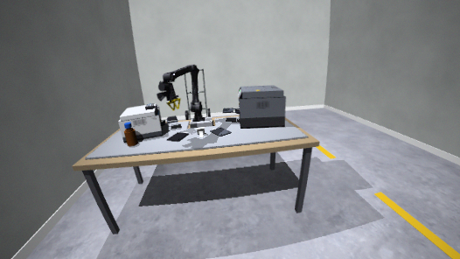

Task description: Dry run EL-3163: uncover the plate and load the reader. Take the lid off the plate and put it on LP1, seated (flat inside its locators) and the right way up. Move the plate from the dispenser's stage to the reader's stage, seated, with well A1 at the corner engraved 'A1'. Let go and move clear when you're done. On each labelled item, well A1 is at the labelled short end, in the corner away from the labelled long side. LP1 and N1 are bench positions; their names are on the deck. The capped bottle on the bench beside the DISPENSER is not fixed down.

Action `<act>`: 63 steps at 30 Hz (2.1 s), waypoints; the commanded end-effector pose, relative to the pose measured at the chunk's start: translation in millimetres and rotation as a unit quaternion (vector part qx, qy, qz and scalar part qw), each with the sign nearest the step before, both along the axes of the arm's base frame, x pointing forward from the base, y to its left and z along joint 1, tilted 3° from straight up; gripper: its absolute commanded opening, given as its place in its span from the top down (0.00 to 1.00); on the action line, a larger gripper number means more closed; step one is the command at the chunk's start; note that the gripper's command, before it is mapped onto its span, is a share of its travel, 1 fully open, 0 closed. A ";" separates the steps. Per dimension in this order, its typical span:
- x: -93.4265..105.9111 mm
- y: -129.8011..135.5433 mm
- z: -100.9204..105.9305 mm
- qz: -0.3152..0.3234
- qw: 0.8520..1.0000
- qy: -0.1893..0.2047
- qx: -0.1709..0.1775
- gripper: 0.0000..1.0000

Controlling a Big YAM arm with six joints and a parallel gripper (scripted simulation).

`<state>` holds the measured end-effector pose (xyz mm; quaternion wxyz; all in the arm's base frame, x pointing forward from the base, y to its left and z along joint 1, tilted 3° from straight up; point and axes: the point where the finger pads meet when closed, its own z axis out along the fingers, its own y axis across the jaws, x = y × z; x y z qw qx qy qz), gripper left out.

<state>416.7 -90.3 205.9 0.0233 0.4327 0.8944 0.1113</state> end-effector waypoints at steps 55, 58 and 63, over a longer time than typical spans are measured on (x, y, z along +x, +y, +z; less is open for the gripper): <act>-165.7 110.7 -13.0 0.473 0.874 0.033 -0.102 0.00; -169.8 110.9 -16.9 0.492 0.864 0.040 -0.105 0.00; -192.6 117.5 -21.4 0.511 0.852 0.038 -0.109 0.00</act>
